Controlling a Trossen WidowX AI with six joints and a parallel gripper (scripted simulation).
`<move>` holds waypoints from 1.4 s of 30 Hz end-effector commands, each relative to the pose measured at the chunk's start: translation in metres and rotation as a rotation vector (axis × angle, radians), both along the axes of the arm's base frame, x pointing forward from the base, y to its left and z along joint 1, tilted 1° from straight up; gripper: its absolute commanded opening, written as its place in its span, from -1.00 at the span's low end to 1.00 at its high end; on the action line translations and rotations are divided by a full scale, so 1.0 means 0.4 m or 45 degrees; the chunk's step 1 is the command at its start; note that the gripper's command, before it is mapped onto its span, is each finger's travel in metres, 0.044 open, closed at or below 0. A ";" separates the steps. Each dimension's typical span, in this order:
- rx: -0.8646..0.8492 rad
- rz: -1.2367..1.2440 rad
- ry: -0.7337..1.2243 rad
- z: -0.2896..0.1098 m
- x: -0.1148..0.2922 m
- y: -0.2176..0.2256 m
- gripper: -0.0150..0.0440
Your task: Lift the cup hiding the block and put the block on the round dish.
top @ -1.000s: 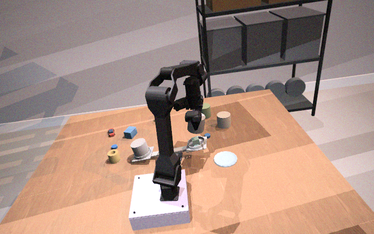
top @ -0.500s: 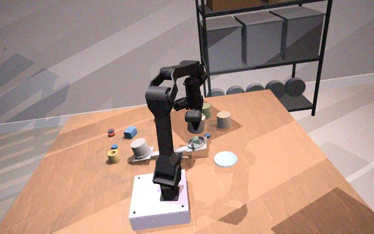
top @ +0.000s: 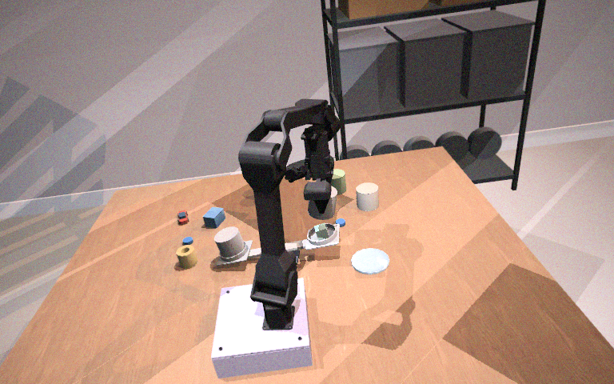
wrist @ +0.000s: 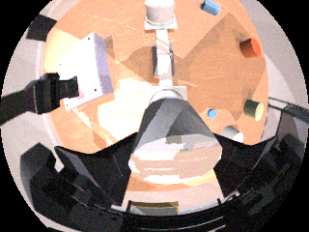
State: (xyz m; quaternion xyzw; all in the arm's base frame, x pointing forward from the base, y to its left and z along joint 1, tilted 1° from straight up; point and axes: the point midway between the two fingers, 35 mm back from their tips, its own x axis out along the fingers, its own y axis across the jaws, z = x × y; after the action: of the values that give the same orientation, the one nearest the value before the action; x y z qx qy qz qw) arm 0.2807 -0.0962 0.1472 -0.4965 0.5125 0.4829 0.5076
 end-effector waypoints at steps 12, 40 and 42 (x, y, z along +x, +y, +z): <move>-0.008 0.001 -0.003 -0.069 -0.054 -0.155 -0.49; -0.030 -0.002 0.004 -0.217 -0.305 -0.420 -0.49; -0.030 -0.002 0.004 -0.218 -0.307 -0.421 -0.49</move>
State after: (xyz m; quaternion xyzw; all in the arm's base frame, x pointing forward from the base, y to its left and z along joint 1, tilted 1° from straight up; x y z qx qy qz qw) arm 0.1628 -0.2616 0.0635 -0.4989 0.5211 0.4743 0.5045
